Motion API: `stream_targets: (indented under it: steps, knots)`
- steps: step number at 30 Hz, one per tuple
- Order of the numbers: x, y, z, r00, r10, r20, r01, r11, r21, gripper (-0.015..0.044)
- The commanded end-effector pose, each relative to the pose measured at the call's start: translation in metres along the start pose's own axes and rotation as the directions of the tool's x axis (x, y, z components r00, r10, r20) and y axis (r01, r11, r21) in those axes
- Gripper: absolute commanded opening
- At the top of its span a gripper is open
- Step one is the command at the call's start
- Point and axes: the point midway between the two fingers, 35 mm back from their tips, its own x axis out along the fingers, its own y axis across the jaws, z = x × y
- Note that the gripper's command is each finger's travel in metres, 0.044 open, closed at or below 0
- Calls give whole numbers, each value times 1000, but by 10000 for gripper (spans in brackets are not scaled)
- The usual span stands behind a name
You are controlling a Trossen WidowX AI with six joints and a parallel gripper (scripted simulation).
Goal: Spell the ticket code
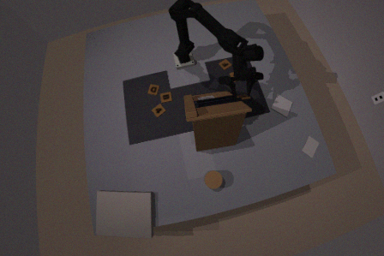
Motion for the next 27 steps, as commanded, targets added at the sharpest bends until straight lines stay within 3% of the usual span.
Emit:
stream_targets:
  steps: [1,27]
  knots:
    - [0,-2,-2,1000,3,-3,-3,1000,-5,0]
    - [0,-15,-1,1000,3,-3,-3,1000,-6,0]
